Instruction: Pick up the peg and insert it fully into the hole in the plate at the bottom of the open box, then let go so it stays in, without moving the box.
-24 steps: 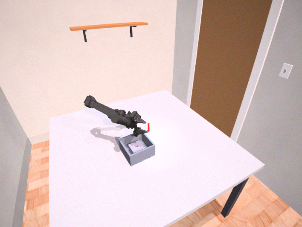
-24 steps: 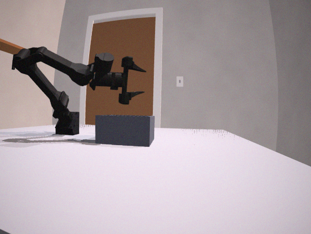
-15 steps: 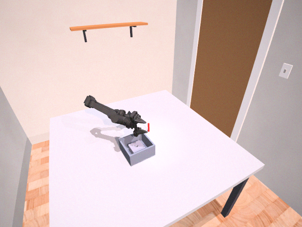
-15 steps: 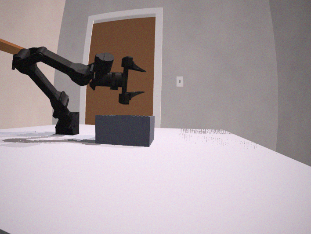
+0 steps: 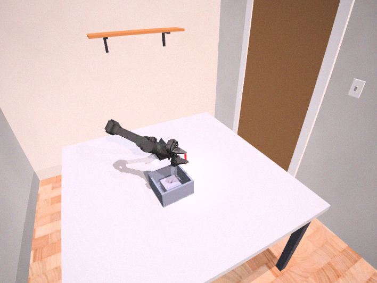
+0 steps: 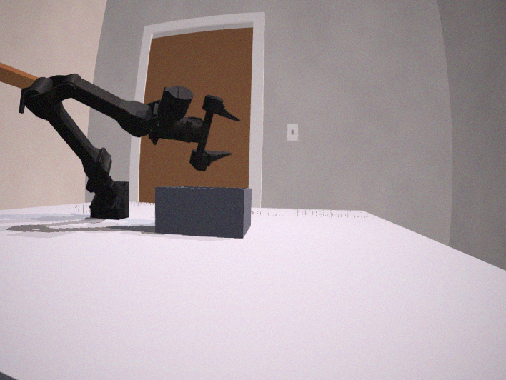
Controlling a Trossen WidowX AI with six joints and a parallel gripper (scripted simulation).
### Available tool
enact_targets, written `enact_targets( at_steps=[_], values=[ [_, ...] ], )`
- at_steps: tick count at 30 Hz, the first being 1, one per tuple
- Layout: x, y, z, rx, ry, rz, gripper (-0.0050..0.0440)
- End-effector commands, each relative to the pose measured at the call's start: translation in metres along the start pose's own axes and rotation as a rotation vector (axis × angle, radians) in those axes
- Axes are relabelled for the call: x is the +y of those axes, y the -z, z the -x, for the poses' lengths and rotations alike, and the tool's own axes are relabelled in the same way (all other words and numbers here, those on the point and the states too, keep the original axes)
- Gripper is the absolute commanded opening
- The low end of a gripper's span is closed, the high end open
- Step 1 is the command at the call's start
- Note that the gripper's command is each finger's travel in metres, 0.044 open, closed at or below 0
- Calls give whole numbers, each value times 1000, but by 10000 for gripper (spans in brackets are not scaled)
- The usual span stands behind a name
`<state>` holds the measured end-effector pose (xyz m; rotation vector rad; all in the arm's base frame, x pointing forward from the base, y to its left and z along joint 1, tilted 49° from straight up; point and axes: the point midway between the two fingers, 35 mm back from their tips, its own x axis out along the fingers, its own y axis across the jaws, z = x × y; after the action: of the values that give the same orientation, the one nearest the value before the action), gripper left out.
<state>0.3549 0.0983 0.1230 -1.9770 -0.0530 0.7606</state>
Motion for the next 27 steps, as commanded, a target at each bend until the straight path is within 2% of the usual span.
enact_targets(
  at_steps=[1, 8, 10, 13, 19, 25, 27],
  values=[
    [9, -18, -12, -43, -94, -213, 440],
    [27, -44, -23, -57, -254, -545, 440],
    [27, -44, -23, -57, -254, -545, 440],
    [38, -58, -27, -34, -359, -733, 440],
    [54, -79, -29, 42, -507, -991, 440],
    [69, -98, -28, 167, -642, -1221, 440],
    [69, -98, -28, 167, -642, -1221, 440]
  ],
)
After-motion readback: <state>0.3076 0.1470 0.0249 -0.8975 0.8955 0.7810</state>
